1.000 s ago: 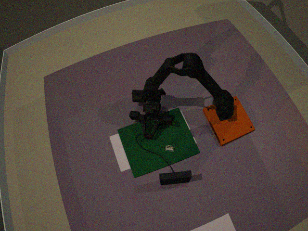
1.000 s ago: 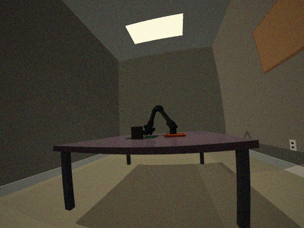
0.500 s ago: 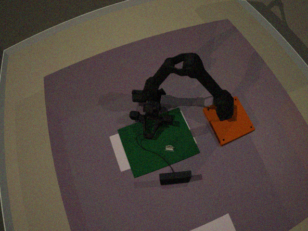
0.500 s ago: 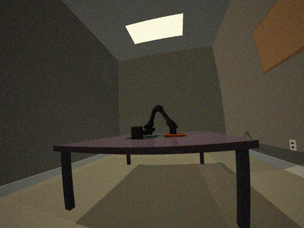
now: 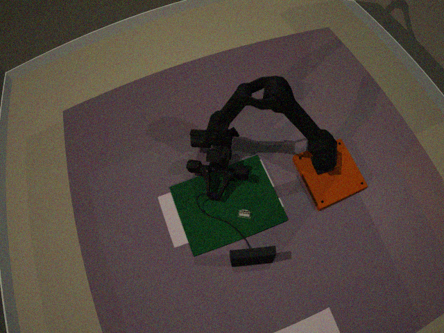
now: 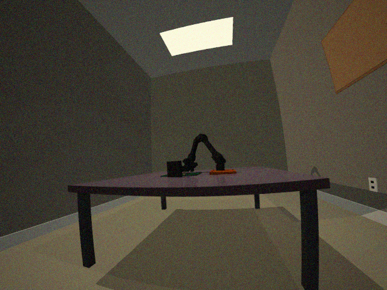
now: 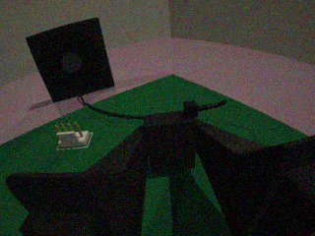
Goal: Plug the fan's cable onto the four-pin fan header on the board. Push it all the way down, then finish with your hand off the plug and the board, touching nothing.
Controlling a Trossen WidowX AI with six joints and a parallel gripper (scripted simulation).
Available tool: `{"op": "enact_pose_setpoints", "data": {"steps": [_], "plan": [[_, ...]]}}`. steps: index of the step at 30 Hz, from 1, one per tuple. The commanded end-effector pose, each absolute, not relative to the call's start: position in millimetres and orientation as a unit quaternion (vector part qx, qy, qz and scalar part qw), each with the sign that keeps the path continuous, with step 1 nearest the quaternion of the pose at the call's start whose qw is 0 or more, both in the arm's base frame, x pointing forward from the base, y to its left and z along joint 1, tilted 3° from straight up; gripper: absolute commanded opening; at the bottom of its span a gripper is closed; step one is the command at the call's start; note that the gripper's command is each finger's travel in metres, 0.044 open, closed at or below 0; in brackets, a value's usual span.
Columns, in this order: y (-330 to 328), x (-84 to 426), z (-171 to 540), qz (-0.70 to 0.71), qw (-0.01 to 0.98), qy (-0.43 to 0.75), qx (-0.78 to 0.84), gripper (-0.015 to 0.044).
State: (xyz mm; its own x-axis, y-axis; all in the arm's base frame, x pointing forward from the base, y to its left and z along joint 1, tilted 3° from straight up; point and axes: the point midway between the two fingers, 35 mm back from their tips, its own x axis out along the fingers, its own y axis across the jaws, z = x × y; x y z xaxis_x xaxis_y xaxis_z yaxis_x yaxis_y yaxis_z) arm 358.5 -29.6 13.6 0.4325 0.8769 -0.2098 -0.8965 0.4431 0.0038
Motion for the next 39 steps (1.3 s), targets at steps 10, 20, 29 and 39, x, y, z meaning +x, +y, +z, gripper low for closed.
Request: {"op": "enact_pose_setpoints", "data": {"steps": [10,20,29,39], "plan": [[-29.7,358.5,13.6,0.525,0.845,0.091,-0.054,0.0026],[-29.7,358.5,13.6,0.525,0.845,0.091,-0.054,0.0205],[-29.7,358.5,13.6,0.525,0.845,0.091,-0.054,0.0205],[-29.7,358.5,13.6,0.525,0.845,0.091,-0.054,0.0205]]}}
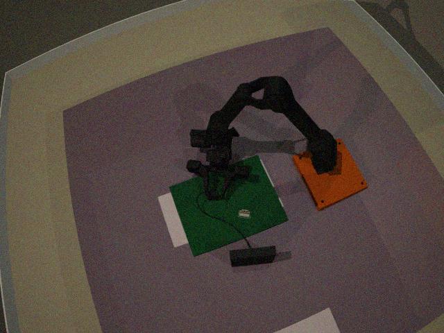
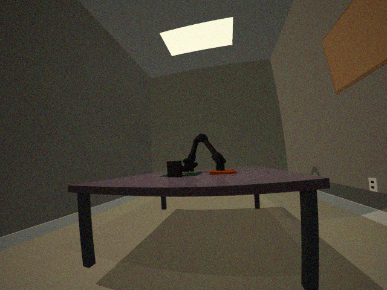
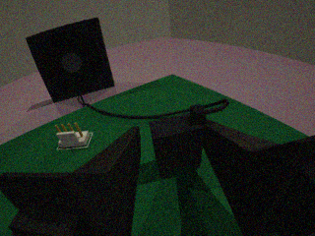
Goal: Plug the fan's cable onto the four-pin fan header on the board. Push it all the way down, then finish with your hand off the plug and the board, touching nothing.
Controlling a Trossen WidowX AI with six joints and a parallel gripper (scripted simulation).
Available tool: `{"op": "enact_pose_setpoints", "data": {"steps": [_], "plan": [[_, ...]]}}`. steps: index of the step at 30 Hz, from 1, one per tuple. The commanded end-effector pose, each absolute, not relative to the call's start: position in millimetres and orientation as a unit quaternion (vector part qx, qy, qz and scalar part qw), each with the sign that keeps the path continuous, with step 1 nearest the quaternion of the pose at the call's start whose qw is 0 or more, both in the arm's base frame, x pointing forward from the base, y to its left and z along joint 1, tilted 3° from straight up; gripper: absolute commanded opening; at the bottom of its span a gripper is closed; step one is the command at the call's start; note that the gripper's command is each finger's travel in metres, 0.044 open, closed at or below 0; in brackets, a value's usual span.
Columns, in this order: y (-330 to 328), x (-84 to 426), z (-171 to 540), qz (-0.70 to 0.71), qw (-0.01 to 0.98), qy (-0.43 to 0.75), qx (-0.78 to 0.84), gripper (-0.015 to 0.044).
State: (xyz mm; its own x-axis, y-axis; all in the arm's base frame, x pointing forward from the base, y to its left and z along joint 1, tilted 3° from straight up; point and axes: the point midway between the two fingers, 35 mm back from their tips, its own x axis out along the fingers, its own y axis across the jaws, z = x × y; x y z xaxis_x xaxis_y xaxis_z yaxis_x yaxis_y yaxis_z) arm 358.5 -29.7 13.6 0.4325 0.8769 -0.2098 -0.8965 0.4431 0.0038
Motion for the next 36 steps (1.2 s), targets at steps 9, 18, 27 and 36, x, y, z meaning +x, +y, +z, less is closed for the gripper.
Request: {"op": "enact_pose_setpoints", "data": {"steps": [9,18,27,36], "plan": [[-46.6,353.5,20.0,0.519,0.847,0.098,-0.061,0.0205],[-65.8,345.4,30.9,0.516,0.848,0.104,-0.066,0.0205],[-83.9,335.5,45.3,0.515,0.848,0.104,-0.068,0.0205],[-101.1,324.5,63.5,0.517,0.848,0.1,-0.068,0.0205]]}}
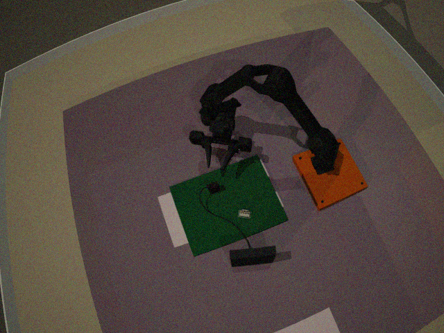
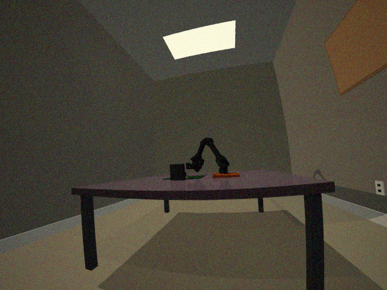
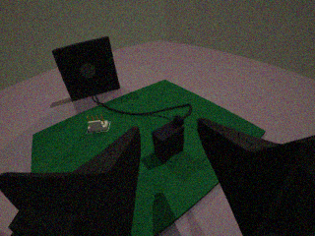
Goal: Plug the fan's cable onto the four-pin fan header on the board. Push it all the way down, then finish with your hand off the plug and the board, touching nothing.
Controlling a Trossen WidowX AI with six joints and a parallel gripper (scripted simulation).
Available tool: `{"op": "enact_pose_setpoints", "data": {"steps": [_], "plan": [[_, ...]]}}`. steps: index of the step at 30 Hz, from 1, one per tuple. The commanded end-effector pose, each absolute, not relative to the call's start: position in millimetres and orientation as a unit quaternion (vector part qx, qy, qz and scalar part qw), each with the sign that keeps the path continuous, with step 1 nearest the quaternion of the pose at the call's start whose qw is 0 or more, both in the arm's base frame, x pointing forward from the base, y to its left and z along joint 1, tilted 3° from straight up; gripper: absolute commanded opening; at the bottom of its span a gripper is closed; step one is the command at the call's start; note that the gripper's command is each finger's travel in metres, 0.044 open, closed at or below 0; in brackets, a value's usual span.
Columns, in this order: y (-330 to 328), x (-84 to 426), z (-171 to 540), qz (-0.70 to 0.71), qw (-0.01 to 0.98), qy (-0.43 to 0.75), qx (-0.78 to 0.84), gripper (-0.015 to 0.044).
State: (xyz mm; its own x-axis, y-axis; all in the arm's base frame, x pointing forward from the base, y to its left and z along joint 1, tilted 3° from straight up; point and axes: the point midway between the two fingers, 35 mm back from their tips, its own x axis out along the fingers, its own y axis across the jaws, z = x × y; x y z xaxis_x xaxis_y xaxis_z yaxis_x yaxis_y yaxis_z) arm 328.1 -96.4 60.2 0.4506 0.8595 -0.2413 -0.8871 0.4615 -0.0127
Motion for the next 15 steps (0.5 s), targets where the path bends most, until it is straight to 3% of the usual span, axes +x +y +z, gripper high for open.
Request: {"op": "enact_pose_setpoints", "data": {"steps": [1,15], "plan": [[-103.0,323.2,65.7,0.517,0.848,0.099,-0.068,0.0205],[-84.8,313.5,69.0,0.585,0.784,0.183,-0.097,0.0205]]}}
